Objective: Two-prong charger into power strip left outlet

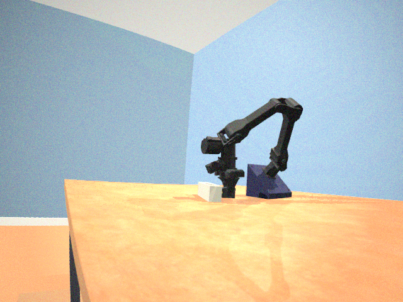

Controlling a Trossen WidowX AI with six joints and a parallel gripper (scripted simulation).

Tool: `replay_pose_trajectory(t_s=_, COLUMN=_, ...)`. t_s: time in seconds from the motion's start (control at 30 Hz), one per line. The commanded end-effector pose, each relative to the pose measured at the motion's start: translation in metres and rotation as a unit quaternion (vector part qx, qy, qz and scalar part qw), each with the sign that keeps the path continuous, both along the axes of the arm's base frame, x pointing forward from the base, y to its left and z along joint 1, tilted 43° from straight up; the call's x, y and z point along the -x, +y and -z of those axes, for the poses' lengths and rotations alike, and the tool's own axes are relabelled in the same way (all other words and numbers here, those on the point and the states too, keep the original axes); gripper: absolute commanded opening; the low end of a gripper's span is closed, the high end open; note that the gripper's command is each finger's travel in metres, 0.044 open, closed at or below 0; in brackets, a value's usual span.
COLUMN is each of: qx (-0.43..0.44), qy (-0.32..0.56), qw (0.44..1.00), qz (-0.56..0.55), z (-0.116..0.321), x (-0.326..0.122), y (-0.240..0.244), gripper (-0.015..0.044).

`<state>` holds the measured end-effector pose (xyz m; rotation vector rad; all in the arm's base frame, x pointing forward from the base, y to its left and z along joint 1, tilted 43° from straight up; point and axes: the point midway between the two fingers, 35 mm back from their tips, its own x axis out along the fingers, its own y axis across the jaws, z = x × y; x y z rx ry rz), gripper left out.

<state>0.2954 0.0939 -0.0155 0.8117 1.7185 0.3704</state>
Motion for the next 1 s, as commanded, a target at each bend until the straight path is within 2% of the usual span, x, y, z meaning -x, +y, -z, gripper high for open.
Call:
replay_pose_trajectory(t_s=0.0, qx=-0.002, qy=0.0, qw=1.0, qz=-0.001, z=0.0003, x=-0.0018, y=0.0, gripper=0.0)
replay_pose_trajectory(t_s=0.97, qx=-0.002, qy=-0.001, qw=1.0, qz=-0.001, z=0.0016, x=-0.0062, y=-0.0011, gripper=0.0)
